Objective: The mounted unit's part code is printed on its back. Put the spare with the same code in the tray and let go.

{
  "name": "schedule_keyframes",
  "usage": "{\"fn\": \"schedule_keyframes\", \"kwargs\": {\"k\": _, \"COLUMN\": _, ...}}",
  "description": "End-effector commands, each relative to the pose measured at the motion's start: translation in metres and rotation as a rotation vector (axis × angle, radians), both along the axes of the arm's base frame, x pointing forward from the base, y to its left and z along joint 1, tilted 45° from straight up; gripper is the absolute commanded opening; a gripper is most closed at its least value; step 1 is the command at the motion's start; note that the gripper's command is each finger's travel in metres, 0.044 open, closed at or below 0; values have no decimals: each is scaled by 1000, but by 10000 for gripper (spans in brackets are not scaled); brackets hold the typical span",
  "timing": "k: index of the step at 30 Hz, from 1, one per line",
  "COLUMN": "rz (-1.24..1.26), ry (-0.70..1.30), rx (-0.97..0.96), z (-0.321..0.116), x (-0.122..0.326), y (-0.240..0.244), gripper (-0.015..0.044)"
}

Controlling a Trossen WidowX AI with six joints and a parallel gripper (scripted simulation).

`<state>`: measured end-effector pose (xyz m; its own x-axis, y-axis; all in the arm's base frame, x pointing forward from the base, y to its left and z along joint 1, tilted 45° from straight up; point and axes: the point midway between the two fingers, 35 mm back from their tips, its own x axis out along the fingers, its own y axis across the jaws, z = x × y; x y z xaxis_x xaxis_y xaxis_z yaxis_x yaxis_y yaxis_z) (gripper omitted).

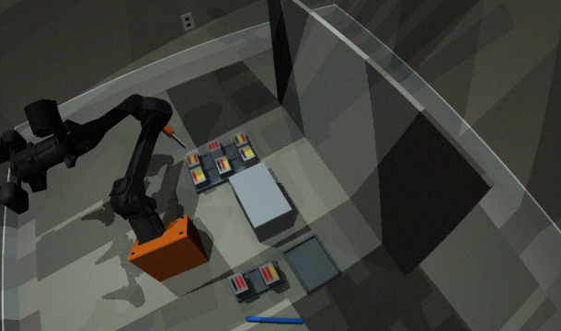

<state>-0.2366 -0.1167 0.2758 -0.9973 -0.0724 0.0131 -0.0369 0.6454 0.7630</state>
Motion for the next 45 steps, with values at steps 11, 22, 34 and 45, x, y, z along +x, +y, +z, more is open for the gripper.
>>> {"fn": "schedule_keyframes", "kwargs": {"k": 11, "rz": 897, "ry": 54, "rx": 1023, "z": -43, "x": 100, "y": -190, "gripper": 440}}
{"fn": "schedule_keyframes", "kwargs": {"k": 22, "rz": 1693, "ry": 554, "rx": 1682, "z": -98, "x": 272, "y": -247, "gripper": 440}}
{"fn": "schedule_keyframes", "kwargs": {"k": 34, "rz": 2484, "ry": 1517, "rx": 1977, "z": -151, "x": 458, "y": -183, "gripper": 440}}
{"fn": "schedule_keyframes", "kwargs": {"k": 45, "rz": 2999, "ry": 2482, "rx": 1548, "z": -175, "x": 553, "y": -77, "gripper": 440}}
